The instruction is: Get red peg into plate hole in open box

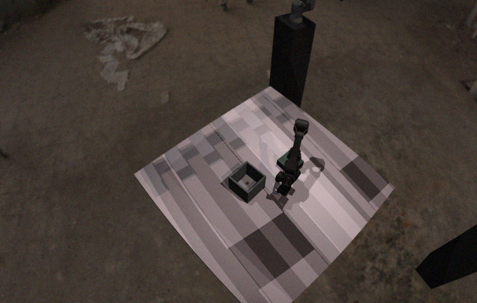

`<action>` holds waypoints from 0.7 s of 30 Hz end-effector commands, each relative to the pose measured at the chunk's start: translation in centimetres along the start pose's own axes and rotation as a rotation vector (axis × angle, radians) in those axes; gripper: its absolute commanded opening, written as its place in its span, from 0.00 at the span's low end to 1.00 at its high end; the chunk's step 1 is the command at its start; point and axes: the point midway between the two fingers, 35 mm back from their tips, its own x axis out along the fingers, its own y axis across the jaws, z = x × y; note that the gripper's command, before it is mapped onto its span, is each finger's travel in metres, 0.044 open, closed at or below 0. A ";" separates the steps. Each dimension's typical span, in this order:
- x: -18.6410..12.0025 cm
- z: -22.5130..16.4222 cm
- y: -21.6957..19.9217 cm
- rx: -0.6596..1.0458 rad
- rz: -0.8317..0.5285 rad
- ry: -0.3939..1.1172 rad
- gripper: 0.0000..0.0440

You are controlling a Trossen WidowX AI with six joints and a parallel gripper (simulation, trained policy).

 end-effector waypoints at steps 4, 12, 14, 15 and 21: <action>1.1 0.0 0.6 -0.011 0.001 0.000 0.40; 0.9 -0.5 1.7 -0.041 0.030 0.025 0.01; 0.4 -0.8 2.1 -0.035 0.047 0.041 0.00; 0.2 -0.9 2.2 -0.032 0.057 0.049 0.00; -1.6 -1.6 3.1 -0.022 0.113 0.095 0.00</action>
